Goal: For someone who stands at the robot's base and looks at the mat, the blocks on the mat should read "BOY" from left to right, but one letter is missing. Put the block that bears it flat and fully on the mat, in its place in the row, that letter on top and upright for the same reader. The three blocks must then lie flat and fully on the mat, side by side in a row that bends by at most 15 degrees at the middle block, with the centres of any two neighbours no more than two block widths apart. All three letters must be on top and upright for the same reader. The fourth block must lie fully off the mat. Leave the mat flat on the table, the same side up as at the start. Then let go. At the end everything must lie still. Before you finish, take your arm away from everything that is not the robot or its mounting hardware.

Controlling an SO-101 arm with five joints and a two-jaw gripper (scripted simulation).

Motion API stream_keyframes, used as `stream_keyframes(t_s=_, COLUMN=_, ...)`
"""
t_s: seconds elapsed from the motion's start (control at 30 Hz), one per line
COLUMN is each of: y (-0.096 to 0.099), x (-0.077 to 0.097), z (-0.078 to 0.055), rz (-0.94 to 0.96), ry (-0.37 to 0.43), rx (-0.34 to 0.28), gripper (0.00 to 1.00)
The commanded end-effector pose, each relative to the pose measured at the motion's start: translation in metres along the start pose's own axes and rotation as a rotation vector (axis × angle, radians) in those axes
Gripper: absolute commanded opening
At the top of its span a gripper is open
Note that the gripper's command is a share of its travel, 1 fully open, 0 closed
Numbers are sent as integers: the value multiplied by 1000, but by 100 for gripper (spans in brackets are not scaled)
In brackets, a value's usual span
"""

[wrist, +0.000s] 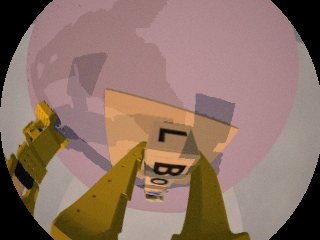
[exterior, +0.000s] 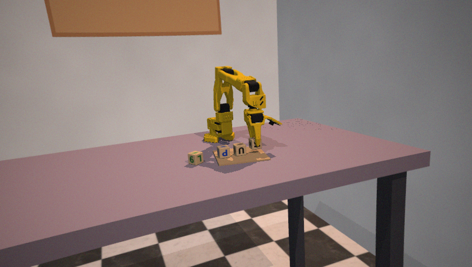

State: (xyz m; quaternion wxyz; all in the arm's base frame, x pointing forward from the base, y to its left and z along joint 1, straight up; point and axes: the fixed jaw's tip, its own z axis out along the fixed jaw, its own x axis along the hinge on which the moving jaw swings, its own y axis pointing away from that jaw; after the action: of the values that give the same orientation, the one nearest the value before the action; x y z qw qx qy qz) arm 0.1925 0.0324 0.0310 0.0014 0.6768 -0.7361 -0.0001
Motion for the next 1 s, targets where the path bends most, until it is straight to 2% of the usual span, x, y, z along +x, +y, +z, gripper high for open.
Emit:
stream_keyframes(t_s=0.0, y=-7, x=-2, z=-8, rz=1, ry=-15, rx=54, gripper=0)
stream_keyframes(t_s=0.97, y=-7, x=-3, z=2, rz=1, ry=-15, rx=54, gripper=0)
